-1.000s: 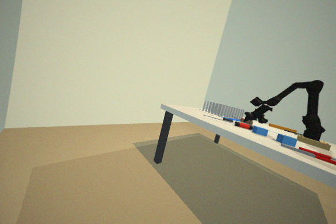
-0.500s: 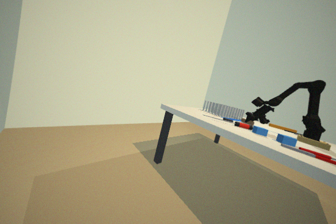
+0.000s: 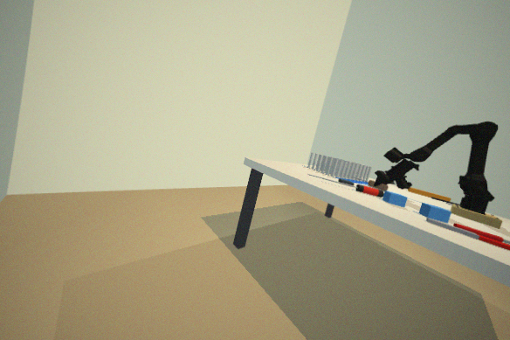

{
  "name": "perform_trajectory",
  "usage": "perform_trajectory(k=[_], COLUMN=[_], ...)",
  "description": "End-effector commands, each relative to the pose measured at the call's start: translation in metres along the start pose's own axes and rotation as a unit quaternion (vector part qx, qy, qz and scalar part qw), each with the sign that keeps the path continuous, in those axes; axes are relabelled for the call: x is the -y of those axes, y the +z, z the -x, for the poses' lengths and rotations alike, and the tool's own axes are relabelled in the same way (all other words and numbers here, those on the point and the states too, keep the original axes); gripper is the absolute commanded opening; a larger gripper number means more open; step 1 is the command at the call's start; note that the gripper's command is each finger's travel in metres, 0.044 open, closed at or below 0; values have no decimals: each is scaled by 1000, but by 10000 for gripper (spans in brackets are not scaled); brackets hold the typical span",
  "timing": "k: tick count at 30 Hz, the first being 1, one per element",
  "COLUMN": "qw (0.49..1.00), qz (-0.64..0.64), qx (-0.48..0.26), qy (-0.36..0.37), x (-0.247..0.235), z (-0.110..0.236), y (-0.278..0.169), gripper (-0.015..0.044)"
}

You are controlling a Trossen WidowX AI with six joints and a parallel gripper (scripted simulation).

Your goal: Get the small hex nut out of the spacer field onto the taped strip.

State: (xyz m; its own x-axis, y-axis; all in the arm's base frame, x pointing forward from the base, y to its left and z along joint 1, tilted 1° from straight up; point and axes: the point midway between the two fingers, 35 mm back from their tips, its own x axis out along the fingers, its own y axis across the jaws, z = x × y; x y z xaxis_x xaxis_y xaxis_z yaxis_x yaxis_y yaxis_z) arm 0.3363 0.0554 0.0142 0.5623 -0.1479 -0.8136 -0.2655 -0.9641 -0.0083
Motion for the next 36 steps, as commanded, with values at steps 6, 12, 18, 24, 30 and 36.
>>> perform_trajectory(k=[6, 12, 18, 24, 30, 36], qw=[1000, 1000, 1000, 1000, 1000, 1000], qz=[-1, -1, -1, -1, -1, -1], qx=[-1, 0, 0, 0, 0, 0], qy=[1, 1, 1, 1, 1, 1], x=[-1, -1, -1, -1, -1, -1], z=[5, 8, 10, 13, 16, 18], y=[7, 11, 15, 19, 23, 27], gripper=[0, 0, 0, 0, 0, 0])
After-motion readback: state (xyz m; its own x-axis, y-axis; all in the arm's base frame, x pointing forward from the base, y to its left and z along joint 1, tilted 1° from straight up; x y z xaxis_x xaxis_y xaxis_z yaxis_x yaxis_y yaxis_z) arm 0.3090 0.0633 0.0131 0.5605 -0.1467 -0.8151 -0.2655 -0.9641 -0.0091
